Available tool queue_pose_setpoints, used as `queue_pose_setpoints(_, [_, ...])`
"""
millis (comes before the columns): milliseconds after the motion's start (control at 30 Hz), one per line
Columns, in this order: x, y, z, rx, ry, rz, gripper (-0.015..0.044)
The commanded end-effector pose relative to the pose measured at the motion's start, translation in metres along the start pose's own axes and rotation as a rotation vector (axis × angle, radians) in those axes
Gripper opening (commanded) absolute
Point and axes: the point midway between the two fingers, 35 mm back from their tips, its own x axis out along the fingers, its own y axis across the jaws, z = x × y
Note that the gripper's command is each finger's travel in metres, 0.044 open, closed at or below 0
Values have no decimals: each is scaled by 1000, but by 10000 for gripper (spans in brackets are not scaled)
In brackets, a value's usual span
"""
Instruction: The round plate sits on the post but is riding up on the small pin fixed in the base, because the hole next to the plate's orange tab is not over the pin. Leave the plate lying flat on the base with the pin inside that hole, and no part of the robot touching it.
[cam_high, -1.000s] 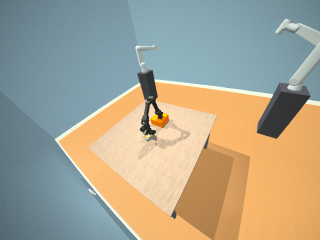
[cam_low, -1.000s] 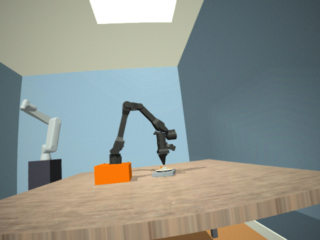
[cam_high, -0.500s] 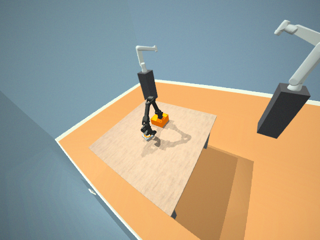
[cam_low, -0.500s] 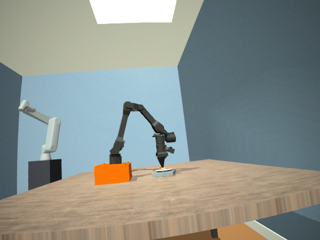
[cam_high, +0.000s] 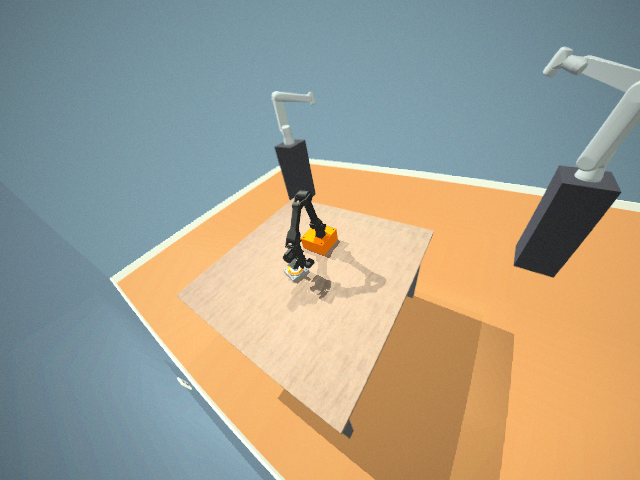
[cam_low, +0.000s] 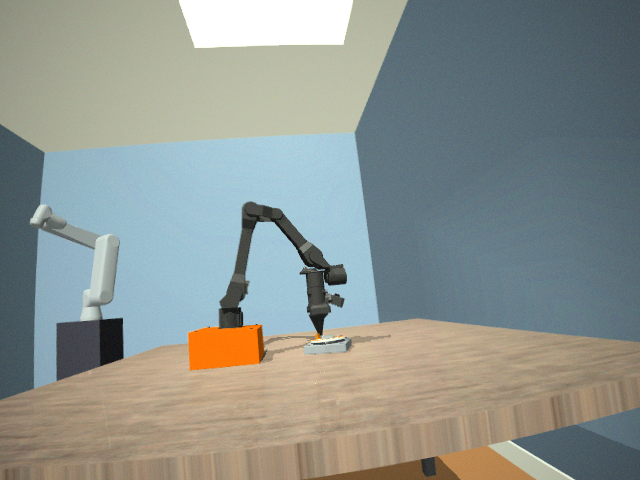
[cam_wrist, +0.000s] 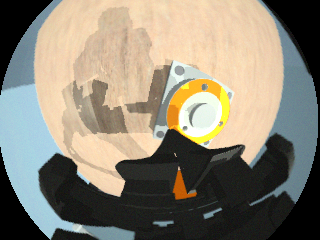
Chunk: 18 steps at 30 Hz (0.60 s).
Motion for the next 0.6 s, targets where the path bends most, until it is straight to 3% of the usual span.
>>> queue_pose_setpoints(0, [0,-3,-6,-4,2,-2,0])
queue_pose_setpoints(567, [-1,-20,-25,-4,4,-3,0])
